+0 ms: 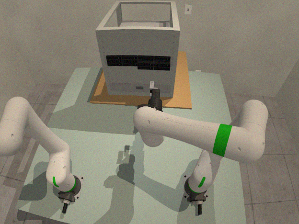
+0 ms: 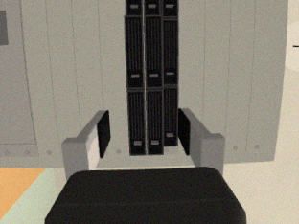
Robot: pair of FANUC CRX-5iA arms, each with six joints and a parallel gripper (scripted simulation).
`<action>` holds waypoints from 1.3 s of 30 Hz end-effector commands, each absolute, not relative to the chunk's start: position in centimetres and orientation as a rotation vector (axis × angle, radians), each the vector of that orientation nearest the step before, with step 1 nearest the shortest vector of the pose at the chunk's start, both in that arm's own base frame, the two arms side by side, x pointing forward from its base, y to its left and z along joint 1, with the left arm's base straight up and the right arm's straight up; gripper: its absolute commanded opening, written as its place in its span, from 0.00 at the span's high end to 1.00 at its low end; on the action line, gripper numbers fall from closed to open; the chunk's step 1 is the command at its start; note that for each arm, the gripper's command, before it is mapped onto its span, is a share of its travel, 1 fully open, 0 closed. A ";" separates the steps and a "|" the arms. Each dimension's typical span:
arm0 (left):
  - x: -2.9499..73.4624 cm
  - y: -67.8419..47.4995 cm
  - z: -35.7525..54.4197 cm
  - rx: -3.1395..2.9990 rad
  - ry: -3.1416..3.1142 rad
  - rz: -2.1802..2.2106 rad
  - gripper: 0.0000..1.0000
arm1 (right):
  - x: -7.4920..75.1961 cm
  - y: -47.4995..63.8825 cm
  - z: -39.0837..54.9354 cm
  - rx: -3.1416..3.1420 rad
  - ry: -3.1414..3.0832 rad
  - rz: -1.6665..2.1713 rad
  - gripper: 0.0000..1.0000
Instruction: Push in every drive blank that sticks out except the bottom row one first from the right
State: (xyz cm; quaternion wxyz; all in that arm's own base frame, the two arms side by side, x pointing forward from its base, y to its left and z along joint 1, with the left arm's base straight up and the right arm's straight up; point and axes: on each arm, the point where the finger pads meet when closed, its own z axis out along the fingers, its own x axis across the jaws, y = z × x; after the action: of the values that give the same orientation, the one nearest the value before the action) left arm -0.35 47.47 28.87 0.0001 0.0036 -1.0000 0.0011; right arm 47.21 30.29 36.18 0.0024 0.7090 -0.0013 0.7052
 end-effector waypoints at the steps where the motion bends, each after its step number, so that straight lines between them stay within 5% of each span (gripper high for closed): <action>1: -0.3 47.5 29.0 0.011 -3.142 0.000 0.00 | 47.2 30.3 36.3 2.223 -0.005 2.214 0.00; 39: -0.3 47.5 29.0 0.011 -3.142 0.000 0.00 | 56.5 26.3 35.9 2.218 -0.007 2.218 0.00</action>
State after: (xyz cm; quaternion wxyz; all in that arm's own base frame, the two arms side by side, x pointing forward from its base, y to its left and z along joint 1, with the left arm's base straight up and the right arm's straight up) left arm -0.35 47.47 28.87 0.0001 0.0036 -1.0000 0.0011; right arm 54.64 26.88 35.81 0.0034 0.7078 -0.0022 0.7064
